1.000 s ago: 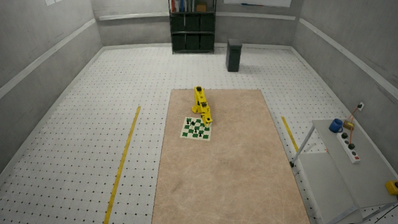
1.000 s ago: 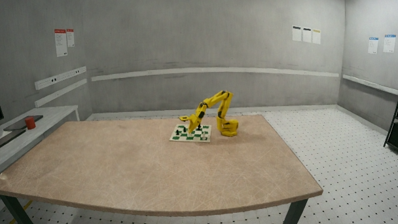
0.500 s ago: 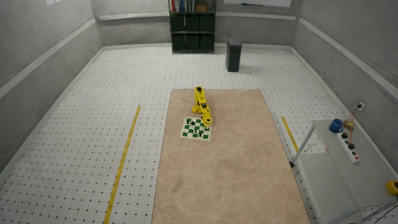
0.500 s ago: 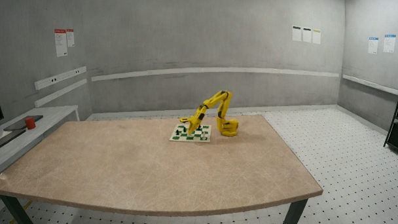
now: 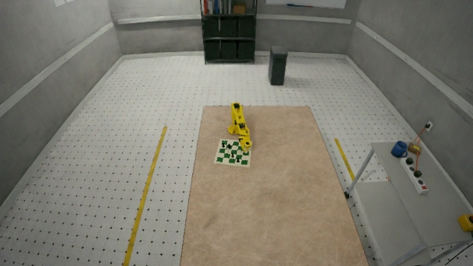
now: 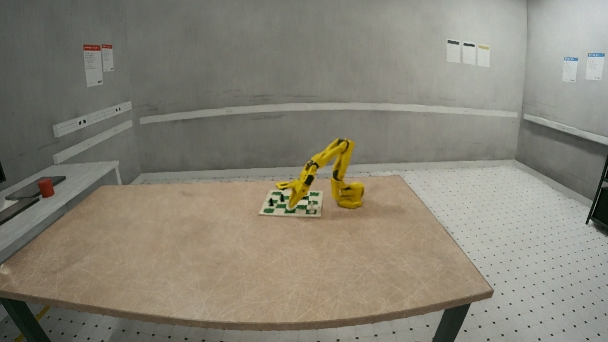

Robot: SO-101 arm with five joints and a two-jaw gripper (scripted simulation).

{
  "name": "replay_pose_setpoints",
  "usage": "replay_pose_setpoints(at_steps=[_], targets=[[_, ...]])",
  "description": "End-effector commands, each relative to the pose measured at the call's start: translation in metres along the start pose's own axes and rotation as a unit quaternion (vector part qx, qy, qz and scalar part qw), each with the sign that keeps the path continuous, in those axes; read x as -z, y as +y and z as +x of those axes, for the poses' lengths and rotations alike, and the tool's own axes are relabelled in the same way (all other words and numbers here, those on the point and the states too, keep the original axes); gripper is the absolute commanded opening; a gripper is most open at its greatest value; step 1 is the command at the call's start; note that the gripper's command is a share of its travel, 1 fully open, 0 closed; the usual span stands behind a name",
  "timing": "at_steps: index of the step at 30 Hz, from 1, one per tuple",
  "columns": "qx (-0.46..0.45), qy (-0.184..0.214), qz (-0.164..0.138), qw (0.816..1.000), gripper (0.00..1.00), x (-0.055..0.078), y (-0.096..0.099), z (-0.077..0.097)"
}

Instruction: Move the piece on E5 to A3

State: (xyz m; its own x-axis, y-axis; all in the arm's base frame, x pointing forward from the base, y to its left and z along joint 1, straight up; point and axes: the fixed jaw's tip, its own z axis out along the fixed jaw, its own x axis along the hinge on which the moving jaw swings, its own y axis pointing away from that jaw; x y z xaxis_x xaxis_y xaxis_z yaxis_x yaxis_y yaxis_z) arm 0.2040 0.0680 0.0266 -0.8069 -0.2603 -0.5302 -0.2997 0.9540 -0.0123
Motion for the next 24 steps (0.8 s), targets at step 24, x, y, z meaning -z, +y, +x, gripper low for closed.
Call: replay_pose_setpoints(at_steps=[24], targets=[[-0.009, 0.007, 0.003, 1.0, 0.0, -0.001, -0.0026, 0.0037]])
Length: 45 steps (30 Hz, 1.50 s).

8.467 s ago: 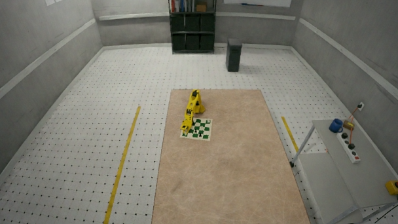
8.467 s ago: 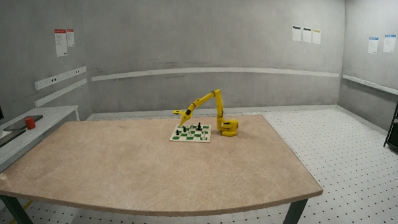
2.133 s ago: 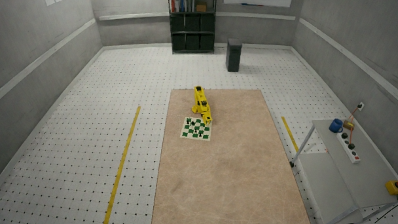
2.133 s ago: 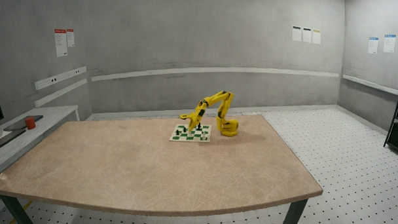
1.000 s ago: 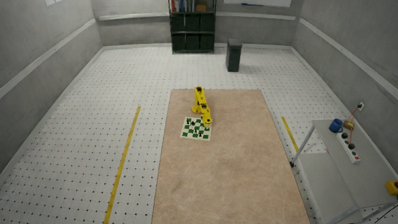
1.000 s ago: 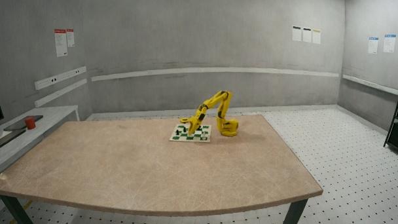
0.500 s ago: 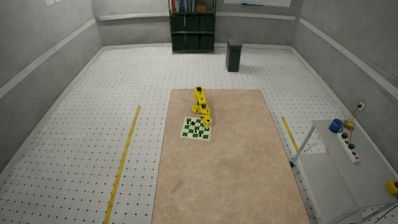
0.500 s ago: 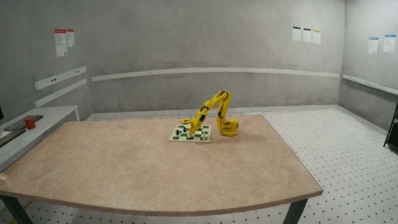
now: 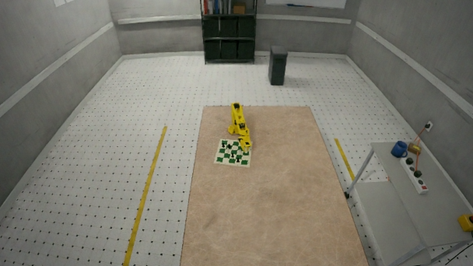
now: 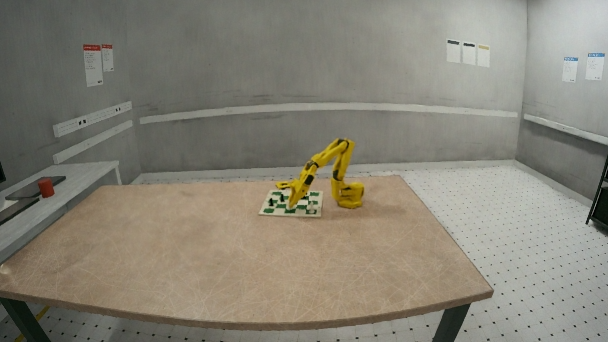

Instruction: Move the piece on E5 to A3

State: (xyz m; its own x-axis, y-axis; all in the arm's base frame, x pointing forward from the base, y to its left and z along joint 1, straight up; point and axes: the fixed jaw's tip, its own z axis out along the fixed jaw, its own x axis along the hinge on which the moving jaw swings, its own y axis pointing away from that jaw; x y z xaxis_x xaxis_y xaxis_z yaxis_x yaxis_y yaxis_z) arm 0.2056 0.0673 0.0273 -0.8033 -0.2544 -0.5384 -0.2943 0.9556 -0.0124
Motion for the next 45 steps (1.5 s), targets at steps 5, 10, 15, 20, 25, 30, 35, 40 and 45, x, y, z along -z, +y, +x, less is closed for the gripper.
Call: replay_pose_setpoints(at_steps=[5, 10, 15, 20, 25, 30, 35, 40, 45], targets=[[-0.007, 0.012, 0.001, 1.0, 0.0, -0.0004, -0.0014, 0.0048], [-0.007, 0.012, 0.001, 1.0, 0.0, -0.0004, -0.0014, 0.0048], [-0.007, 0.012, 0.001, 1.0, 0.0, -0.0009, -0.0014, 0.0051], [-0.007, 0.012, 0.001, 1.0, 0.0, -0.003, -0.0013, 0.0064], [-0.007, 0.012, 0.001, 1.0, 0.0, -0.0058, -0.0013, 0.0081], [-0.007, 0.012, 0.001, 1.0, 0.0, -0.007, -0.0013, 0.0089], [-0.007, 0.012, 0.001, 1.0, 0.0, -0.0078, -0.0013, 0.0094], [-0.007, 0.012, 0.001, 1.0, 0.0, -0.0079, -0.0013, 0.0097], [-0.007, 0.012, 0.001, 1.0, 0.0, -0.0085, -0.0012, 0.0105]])
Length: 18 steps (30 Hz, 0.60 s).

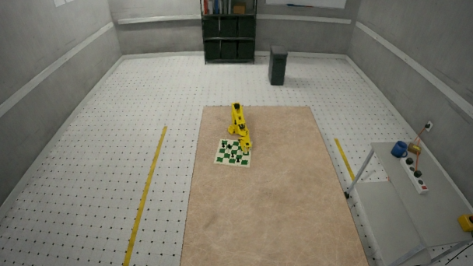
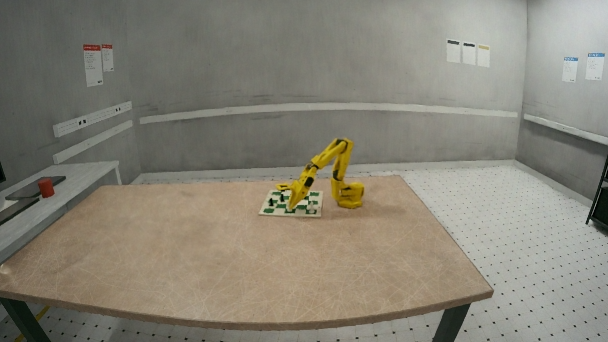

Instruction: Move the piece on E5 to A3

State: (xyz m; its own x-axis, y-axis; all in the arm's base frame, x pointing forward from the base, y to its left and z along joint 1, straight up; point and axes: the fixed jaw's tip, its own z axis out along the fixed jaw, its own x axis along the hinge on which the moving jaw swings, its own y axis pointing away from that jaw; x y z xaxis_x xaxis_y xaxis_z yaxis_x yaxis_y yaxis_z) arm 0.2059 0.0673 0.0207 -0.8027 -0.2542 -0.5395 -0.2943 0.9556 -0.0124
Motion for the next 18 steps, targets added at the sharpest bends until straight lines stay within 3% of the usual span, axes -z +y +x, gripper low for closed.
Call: replay_pose_setpoints(at_steps=[1, 18], targets=[[-0.007, 0.013, 0.001, 1.0, 0.0, -0.0029, -0.0013, 0.0073], [-0.007, 0.013, 0.001, 1.0, 0.03, -0.0031, -0.0013, 0.0076]])
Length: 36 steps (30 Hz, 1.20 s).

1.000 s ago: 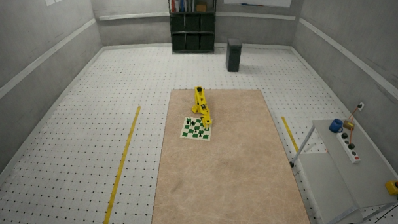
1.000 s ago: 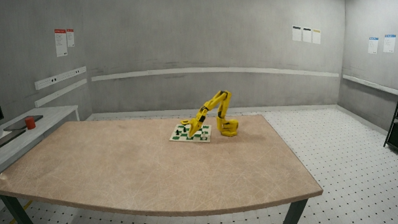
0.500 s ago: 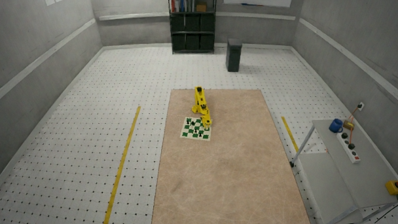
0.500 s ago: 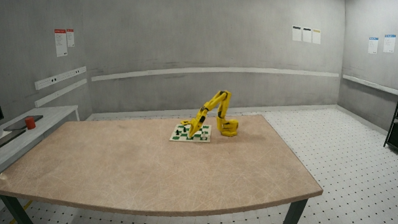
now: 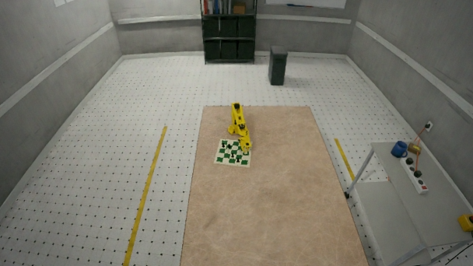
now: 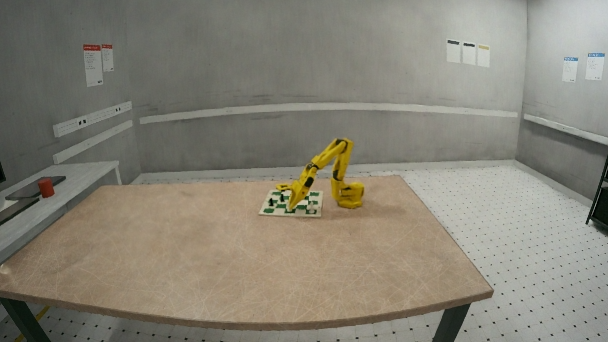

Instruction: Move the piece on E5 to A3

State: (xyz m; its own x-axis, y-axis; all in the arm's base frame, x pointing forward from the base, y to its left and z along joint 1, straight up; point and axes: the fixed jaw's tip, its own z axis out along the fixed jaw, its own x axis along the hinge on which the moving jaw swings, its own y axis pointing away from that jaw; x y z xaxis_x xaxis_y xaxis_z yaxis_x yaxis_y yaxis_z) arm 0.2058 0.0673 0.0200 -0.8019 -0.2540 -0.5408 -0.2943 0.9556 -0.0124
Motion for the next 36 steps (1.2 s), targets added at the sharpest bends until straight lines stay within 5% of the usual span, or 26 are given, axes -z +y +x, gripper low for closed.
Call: replay_pose_setpoints(at_steps=[1, 36], targets=[[-0.007, 0.013, 0.001, 1.0, 0.03, -0.0025, -0.0013, 0.0072], [-0.007, 0.013, -0.003, 1.0, 0.09, -0.0024, 0.0022, 0.0072]])
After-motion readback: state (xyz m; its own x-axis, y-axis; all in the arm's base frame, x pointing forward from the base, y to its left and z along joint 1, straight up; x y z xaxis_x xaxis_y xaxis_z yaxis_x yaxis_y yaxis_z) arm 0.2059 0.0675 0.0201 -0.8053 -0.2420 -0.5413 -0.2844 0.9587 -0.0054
